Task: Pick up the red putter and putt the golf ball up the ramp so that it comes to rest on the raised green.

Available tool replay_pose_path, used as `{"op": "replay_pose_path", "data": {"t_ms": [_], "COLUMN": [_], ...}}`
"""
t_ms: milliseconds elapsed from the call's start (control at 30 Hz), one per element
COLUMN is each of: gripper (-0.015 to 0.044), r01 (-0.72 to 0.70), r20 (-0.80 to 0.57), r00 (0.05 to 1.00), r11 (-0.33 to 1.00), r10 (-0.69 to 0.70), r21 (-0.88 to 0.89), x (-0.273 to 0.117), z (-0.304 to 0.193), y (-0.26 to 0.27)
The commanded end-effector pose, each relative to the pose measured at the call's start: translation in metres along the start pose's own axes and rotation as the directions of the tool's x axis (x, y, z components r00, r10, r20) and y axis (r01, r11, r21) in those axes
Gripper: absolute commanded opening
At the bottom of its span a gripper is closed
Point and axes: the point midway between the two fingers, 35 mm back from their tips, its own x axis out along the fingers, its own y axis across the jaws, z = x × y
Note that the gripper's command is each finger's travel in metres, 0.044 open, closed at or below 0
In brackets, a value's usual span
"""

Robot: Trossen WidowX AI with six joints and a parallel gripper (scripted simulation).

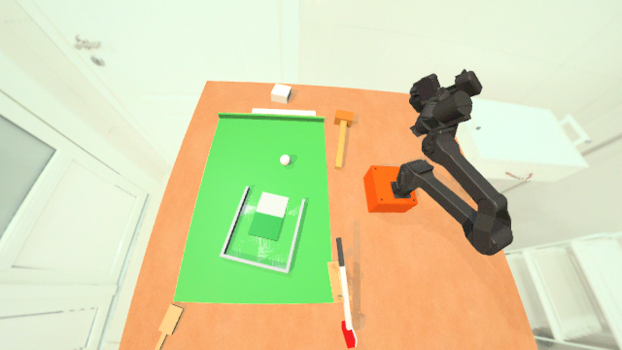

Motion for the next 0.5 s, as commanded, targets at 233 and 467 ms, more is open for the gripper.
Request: {"op": "replay_pose_path", "data": {"t_ms": [233,467], "gripper": [0.0440,0.0440], "r01": [-0.297,-0.483], "r20": [0.297,0.503], "r00": [0.896,0.593], "r11": [0.943,0.777], "r10": [0.329,0.629], "r21": [-0.149,-0.403], "x": [-0.023,-0.096], "z": [0.085,0.161], "y": [0.056,0.108]}}
